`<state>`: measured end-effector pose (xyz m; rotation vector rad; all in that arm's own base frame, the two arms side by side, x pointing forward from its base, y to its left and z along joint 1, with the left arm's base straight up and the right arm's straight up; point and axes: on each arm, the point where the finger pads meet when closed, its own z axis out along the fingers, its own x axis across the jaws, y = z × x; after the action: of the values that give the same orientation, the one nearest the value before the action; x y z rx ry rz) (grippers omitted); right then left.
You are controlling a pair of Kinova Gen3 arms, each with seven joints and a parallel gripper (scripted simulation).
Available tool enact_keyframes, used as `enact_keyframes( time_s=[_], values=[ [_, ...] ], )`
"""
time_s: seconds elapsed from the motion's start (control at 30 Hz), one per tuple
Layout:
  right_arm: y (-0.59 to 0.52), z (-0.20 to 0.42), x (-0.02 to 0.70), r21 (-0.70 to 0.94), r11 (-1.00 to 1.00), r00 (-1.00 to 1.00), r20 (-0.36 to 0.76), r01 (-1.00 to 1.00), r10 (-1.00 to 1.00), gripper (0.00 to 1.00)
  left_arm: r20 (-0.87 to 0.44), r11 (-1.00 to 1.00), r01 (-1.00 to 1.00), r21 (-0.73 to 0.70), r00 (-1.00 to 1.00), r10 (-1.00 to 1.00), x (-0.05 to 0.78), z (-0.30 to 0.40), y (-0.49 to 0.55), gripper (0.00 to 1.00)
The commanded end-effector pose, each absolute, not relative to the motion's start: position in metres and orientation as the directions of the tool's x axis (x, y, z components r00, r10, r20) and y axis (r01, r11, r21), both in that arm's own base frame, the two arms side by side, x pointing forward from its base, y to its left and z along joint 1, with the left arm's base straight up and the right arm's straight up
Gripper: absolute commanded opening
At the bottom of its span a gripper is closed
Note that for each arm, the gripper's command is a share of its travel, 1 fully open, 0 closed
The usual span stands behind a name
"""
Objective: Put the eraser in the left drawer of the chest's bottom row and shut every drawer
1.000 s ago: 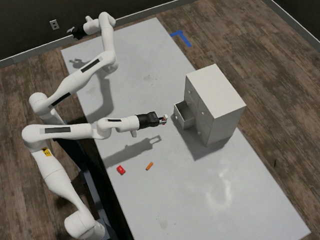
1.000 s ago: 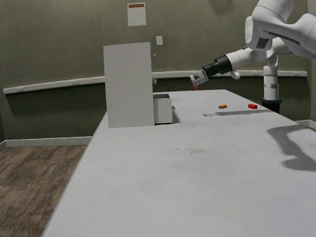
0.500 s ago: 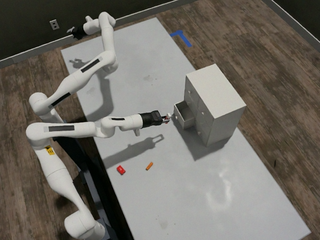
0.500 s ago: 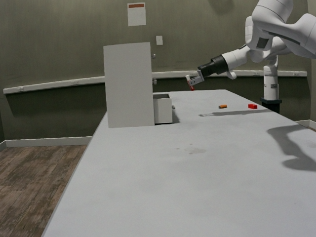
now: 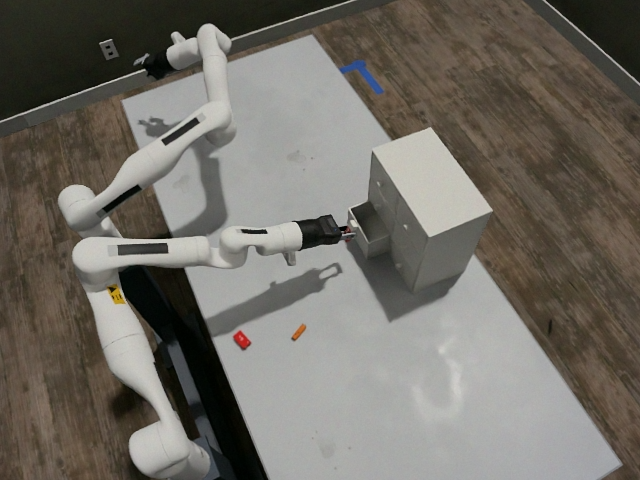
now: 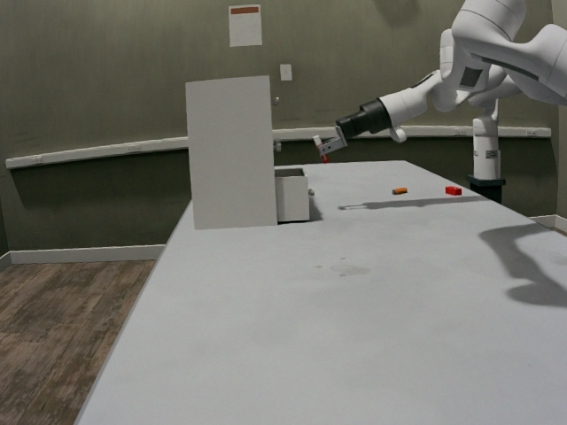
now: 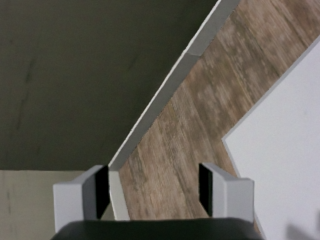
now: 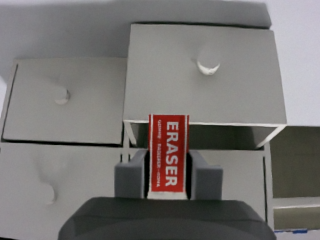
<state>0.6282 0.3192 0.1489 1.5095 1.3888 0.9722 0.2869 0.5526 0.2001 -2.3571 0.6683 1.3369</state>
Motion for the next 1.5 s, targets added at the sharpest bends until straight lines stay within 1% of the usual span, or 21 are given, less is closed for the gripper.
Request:
enact_keyframes(
  time_s=[0.0, 0.23, 0.7, 1.47],
  values=[
    [0.318, 0.150, 0.644, 0.940, -0.030, 0.084, 0.001, 0.340, 0.997, 0.45, -0.866, -0.828, -0.557, -0.070, 0.445, -0.226, 0.287, 0.202, 0.553, 1.00],
    [0.316, 0.150, 0.671, 0.940, -0.030, 0.084, 0.001, 0.340, 0.997, 0.45, -0.866, -0.828, -0.557, -0.070, 0.445, -0.226, 0.287, 0.202, 0.553, 1.00],
    [0.314, 0.150, 0.701, 0.940, -0.030, 0.083, 0.001, 0.340, 0.997, 0.45, -0.866, -0.828, -0.557, -0.070, 0.445, -0.226, 0.287, 0.202, 0.553, 1.00],
    [0.313, 0.150, 0.707, 0.940, -0.030, 0.083, 0.001, 0.340, 0.997, 0.45, -0.866, -0.828, -0.557, -0.070, 0.445, -0.226, 0.287, 0.202, 0.553, 1.00]
  ],
)
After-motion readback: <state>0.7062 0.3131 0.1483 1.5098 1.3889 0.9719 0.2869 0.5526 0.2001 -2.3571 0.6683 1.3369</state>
